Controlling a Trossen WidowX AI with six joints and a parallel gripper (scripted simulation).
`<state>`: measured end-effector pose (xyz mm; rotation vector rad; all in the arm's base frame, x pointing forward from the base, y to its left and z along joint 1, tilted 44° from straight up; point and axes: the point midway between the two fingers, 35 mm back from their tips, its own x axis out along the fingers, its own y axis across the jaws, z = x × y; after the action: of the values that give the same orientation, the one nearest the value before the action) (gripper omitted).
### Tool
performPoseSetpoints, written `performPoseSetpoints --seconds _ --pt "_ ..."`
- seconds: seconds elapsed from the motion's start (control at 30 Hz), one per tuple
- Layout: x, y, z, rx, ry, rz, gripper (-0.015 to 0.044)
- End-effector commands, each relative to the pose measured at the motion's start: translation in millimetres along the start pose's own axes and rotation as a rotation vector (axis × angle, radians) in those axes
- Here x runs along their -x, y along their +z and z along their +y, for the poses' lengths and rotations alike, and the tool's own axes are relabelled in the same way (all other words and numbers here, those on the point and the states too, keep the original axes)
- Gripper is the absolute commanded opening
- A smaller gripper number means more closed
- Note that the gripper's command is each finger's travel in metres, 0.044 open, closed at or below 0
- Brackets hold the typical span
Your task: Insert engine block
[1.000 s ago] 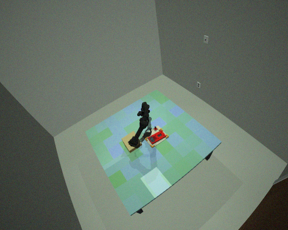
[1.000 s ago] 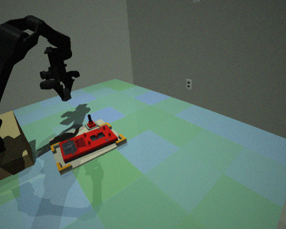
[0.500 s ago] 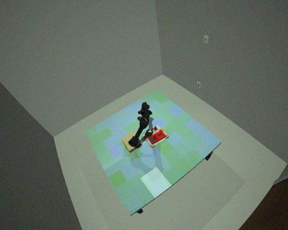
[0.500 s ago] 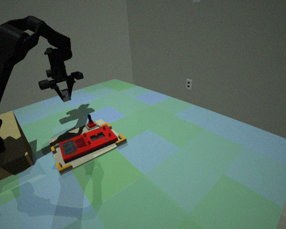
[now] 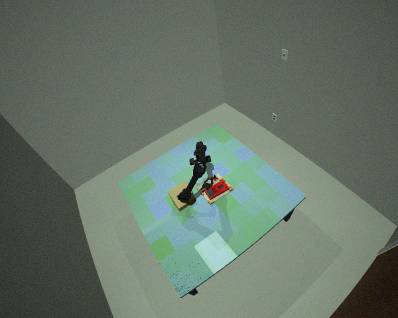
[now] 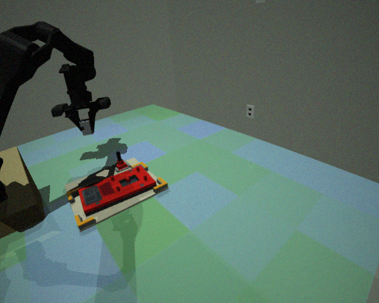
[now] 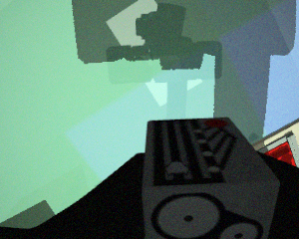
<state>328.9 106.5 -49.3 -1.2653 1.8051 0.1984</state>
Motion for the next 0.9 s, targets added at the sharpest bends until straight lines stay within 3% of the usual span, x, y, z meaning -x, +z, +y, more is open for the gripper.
performPoseSetpoints --seconds 0.0,0.47,0.87 --pt "-0.4 0.3 -0.7 -0.109 -0.005 -0.002 0.0" --pt "-3.1 0.2 -0.7 -0.596 -0.005 -0.003 0.0" --pt "-24.2 -0.2 -0.1 -0.787 -0.005 -0.003 0.0"
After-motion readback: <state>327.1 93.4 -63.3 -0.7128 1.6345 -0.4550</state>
